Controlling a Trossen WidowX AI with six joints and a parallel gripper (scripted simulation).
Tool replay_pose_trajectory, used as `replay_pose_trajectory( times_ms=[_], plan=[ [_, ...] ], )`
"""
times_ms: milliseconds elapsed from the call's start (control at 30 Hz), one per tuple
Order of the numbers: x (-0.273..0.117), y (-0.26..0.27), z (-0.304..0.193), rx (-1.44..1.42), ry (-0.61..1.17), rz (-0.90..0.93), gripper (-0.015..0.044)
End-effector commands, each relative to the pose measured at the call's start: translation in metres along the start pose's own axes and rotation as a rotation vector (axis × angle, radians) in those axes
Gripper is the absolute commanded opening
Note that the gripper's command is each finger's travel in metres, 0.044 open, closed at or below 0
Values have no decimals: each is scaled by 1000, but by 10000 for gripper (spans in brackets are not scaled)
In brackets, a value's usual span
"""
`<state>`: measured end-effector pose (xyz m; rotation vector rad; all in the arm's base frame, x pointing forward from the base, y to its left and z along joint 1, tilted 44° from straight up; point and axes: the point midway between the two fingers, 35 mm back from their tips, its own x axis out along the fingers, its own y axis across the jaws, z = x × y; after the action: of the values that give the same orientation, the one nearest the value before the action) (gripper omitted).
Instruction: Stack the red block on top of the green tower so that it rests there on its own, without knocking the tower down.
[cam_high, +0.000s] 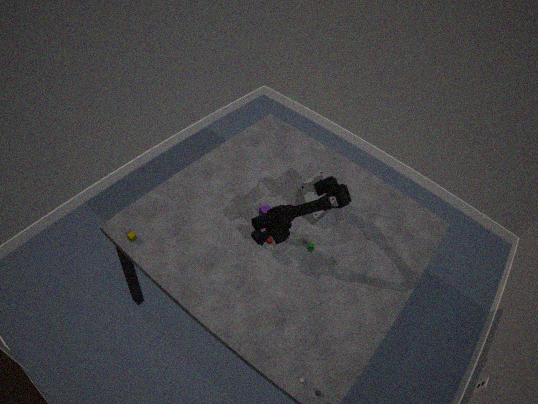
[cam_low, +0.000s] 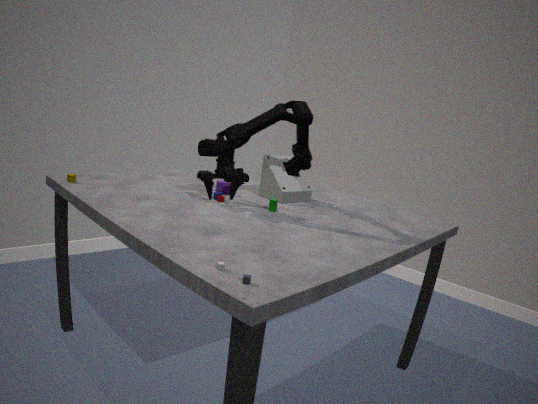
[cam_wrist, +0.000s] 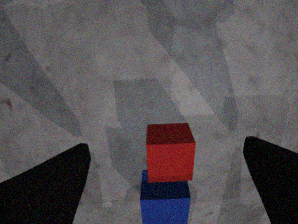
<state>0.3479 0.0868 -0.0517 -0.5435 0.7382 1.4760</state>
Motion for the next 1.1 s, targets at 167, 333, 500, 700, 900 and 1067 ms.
replay_pose_trajectory(
  times_ms=[167,333,500,700,900,1067],
  plan=[
    [0,0,0,3,-3,0,204],
    [0,0,0,3,-3,0,72],
    [0,0,0,3,-3,0,39],
    [-10,0,0,3,-2,0,0],
    [-43,0,-1,2,-1,0,0],
    [-71,-1,-1,3,1,-1,0]
  ],
)
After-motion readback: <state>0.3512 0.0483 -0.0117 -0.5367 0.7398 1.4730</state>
